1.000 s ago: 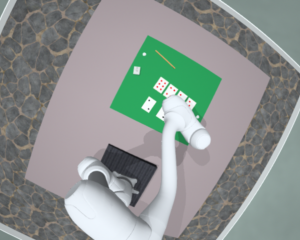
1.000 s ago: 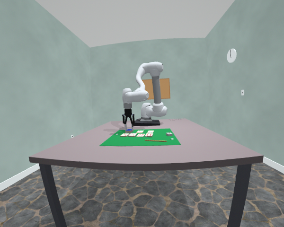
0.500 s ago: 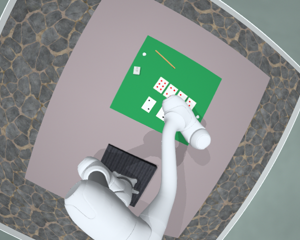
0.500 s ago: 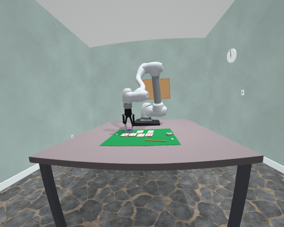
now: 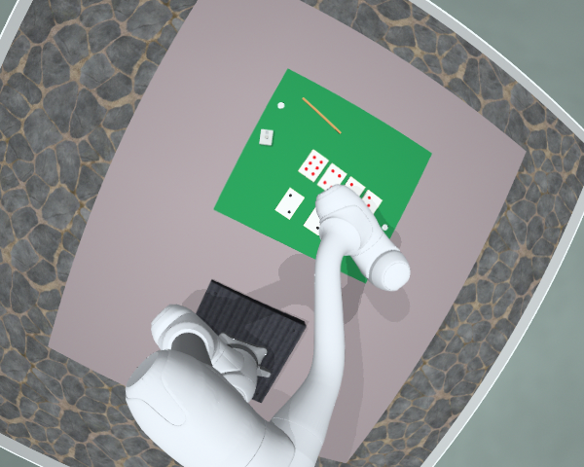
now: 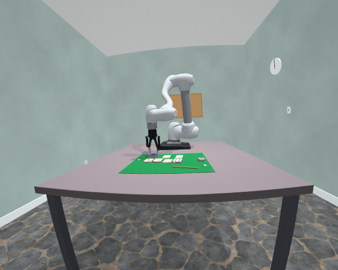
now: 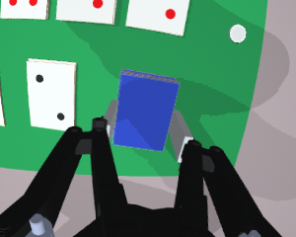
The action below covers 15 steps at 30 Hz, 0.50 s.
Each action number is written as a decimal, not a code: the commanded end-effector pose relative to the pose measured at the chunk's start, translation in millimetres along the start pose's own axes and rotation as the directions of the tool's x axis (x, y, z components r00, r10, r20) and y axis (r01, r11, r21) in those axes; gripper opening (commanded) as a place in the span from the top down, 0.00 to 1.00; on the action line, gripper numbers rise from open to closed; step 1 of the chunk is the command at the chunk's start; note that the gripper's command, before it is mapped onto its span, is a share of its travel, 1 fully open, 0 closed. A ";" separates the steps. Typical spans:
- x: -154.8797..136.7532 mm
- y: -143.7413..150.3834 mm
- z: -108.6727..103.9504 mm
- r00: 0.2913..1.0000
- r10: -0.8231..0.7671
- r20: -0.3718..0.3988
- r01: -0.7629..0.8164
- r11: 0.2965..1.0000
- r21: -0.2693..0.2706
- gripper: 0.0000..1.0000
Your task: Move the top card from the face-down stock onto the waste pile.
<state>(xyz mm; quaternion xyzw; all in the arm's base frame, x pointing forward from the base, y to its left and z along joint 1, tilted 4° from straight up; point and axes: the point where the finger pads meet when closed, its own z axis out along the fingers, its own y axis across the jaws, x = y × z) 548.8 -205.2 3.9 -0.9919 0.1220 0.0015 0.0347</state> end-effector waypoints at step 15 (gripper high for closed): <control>0.0 0.0 -25.8 1.000 0.000 0.000 0.000 1.000 0.000 0.57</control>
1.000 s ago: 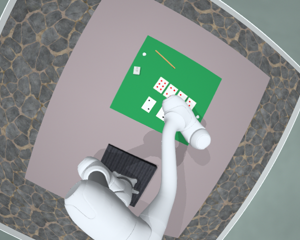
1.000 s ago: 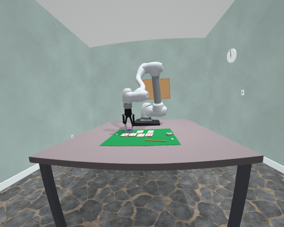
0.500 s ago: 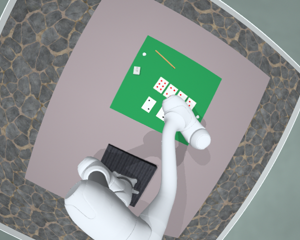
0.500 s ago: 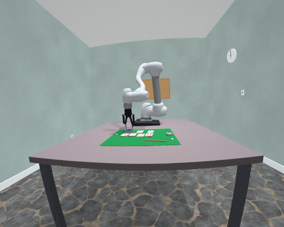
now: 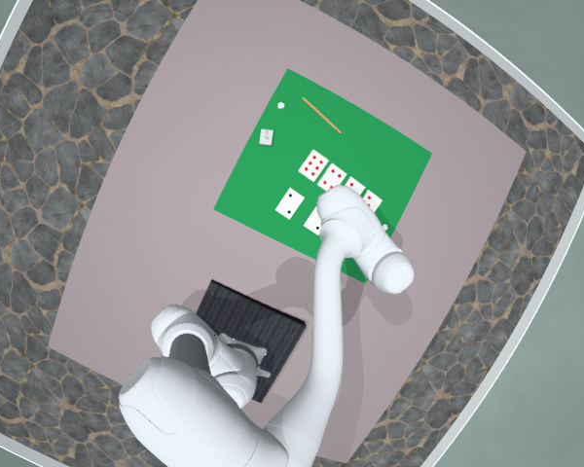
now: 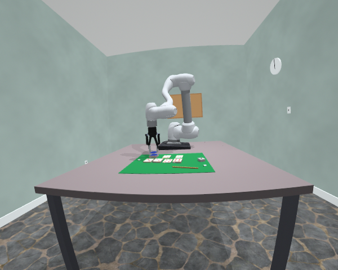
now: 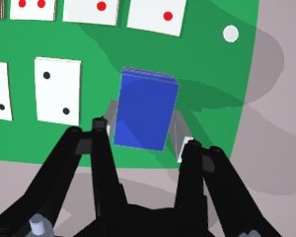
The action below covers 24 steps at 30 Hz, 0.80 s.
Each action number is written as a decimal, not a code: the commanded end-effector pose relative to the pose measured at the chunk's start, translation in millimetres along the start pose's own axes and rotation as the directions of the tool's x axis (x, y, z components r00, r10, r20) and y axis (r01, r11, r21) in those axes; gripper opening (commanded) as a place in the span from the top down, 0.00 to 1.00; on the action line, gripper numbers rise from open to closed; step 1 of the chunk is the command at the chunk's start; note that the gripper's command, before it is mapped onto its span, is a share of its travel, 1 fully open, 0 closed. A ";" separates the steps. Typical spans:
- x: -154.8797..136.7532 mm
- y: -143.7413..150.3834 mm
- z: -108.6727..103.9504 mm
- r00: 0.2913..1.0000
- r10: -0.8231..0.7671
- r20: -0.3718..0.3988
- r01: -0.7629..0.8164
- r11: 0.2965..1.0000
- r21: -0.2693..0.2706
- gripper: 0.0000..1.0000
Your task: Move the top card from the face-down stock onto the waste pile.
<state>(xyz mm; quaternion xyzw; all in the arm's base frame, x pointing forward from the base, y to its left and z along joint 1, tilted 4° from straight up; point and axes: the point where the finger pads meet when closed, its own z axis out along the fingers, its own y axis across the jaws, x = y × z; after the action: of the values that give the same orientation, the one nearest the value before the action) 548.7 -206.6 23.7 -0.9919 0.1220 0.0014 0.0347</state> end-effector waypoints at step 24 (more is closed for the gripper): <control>-0.1 -4.1 -20.3 1.000 -0.001 0.000 0.001 1.000 0.000 0.57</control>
<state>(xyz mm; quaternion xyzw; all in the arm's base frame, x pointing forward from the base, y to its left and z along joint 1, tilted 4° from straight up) 548.8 -206.8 43.9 -0.9920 0.1218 0.0015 0.0347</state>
